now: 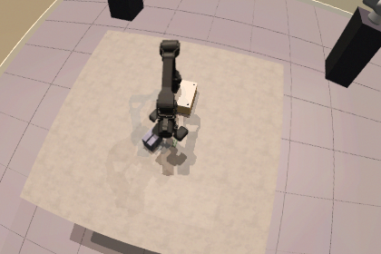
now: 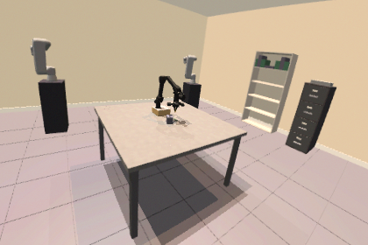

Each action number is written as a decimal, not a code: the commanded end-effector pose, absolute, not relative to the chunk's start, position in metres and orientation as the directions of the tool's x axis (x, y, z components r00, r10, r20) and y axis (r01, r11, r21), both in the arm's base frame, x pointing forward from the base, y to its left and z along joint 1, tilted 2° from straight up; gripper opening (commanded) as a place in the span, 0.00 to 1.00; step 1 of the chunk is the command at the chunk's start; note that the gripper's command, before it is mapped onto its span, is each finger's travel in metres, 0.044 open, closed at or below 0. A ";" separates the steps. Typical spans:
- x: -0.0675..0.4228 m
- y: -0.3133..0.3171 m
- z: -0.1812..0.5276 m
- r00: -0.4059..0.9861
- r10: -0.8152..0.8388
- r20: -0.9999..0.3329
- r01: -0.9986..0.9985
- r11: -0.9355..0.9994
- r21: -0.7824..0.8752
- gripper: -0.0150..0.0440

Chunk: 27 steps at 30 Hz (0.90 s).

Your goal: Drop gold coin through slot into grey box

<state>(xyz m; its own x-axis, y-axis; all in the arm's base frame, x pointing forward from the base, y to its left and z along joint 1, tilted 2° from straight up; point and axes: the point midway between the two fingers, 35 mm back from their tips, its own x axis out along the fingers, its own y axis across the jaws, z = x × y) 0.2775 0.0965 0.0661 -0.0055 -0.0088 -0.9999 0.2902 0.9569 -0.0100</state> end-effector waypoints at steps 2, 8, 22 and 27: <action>0.286 0.084 0.066 -0.005 -0.015 -1.000 0.287 0.958 -0.016 0.25; 0.293 0.071 0.067 -0.004 -0.016 -1.000 0.287 0.958 -0.016 0.25; 0.307 0.038 0.067 -0.003 -0.019 -1.000 0.287 0.958 -0.019 0.25; 0.312 0.025 0.067 -0.003 -0.020 -1.000 0.287 0.958 -0.020 0.25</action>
